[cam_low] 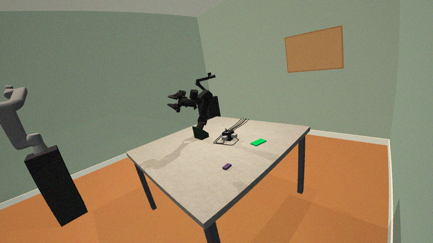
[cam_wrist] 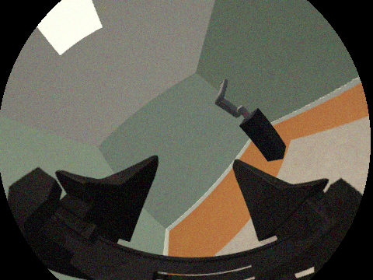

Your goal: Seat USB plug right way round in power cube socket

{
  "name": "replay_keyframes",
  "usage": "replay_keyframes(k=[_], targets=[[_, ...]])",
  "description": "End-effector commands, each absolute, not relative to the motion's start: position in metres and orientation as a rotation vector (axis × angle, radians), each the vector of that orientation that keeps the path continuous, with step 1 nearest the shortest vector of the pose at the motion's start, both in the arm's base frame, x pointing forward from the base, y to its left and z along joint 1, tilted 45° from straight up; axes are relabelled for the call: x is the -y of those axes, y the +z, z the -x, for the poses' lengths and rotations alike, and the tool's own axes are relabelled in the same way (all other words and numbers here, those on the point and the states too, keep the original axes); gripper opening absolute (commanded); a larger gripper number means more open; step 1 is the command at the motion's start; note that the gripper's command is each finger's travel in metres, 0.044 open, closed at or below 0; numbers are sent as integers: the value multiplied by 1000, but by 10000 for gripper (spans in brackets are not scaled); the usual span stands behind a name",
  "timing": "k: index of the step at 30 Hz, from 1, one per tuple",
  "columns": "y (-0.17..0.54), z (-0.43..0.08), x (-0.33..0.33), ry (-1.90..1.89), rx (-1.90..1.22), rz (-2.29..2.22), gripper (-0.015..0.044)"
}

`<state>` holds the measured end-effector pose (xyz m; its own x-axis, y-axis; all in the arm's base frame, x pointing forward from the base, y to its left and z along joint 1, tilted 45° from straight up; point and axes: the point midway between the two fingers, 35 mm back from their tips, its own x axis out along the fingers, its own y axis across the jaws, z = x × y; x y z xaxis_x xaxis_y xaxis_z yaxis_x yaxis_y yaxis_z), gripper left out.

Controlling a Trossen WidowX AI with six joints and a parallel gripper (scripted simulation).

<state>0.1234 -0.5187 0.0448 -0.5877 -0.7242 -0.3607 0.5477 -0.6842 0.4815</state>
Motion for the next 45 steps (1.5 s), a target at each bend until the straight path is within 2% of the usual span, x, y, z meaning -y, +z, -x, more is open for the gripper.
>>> replay_keyframes(k=[1, 5, 11, 17, 24, 31, 38, 45], targets=[[44, -125, 518, -2250, 388, -701, 426], [34, -164, 501, -2080, -149, -649, 440], [19, -227, 448, -1524, -914, -441, 440], [14, -256, 405, -1107, -1209, -279, 440], [13, -281, 353, -634, -1393, -93, 440], [19, -298, 295, -143, -1451, 100, 440], [31, -309, 233, 348, -1377, 295, 440], [50, -315, 172, 791, -1175, 477, 440]])
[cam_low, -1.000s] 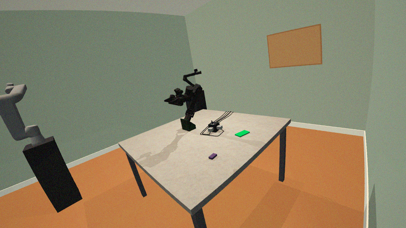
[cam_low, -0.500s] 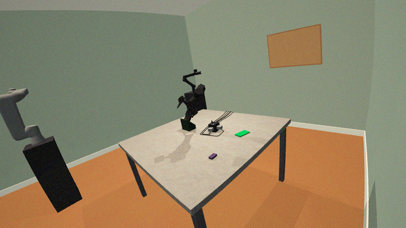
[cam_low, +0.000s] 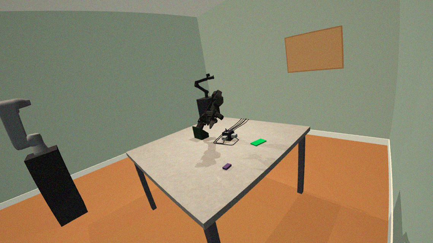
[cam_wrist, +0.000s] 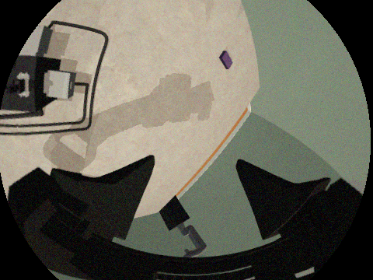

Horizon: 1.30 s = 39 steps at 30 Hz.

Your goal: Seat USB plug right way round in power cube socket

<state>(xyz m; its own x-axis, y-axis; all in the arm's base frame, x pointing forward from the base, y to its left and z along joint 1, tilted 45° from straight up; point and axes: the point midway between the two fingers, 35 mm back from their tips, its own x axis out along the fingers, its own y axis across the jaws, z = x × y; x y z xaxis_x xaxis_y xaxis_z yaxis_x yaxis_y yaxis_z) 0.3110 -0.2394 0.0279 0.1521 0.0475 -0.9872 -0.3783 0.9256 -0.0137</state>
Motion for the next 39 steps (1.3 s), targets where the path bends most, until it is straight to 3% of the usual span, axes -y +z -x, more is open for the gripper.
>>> replay_keyframes(k=[1, 14, 39], targets=[[54, -316, 164, 845, -1139, 500, 440], [114, -310, 59, 1378, -500, 771, 440], [107, -308, 51, 1384, -485, 775, 440]])
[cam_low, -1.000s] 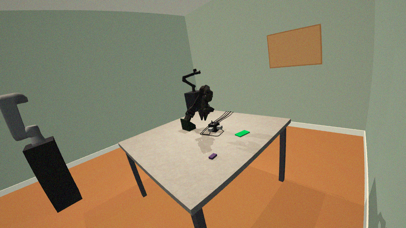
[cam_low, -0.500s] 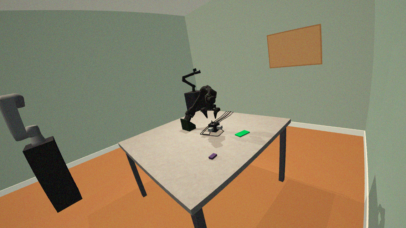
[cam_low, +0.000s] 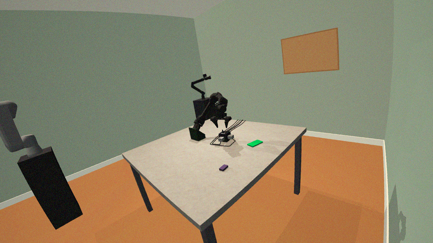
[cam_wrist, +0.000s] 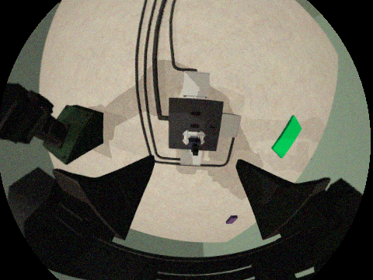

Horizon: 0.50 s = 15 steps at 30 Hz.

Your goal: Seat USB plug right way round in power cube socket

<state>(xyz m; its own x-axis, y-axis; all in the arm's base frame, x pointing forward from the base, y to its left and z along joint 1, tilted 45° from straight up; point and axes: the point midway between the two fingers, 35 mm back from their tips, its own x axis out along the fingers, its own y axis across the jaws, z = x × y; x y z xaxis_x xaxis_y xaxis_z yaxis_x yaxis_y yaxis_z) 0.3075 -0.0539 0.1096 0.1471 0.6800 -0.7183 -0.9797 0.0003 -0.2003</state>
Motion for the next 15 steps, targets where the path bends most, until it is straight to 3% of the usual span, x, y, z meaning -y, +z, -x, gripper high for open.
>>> replay_keyframes(k=[1, 15], targets=[[107, -308, 51, 1384, -485, 775, 440], [97, -310, 41, 1384, -484, 775, 440]])
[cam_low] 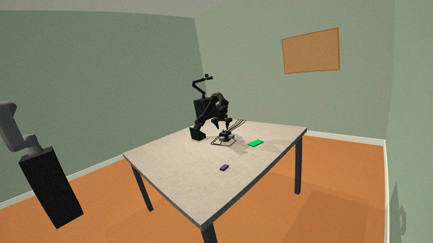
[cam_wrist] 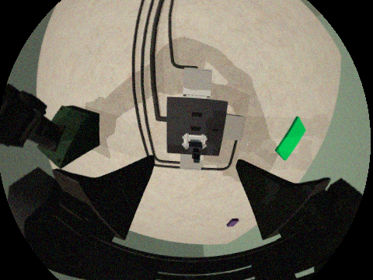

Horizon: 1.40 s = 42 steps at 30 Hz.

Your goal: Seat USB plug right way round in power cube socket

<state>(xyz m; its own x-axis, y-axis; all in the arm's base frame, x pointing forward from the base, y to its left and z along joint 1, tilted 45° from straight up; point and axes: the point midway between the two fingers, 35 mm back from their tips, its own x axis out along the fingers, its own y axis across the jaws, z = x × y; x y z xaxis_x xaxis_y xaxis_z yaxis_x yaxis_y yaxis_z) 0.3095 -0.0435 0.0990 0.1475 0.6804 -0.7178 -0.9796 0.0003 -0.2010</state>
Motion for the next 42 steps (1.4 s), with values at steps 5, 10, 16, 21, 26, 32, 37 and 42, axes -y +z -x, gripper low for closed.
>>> replay_keyframes(k=[5, 10, 16, 21, 26, 32, 37, 42], targets=[[94, -310, 38, 1384, -484, 775, 440], [95, -310, 39, 1388, -485, 780, 361], [95, -310, 39, 1388, -485, 780, 204], [95, -310, 39, 1388, -485, 780, 72], [95, -310, 39, 1388, -485, 780, 0], [95, -310, 39, 1388, -485, 780, 0], [95, -310, 39, 1388, -485, 780, 0], [94, -310, 39, 1387, -486, 779, 0]])
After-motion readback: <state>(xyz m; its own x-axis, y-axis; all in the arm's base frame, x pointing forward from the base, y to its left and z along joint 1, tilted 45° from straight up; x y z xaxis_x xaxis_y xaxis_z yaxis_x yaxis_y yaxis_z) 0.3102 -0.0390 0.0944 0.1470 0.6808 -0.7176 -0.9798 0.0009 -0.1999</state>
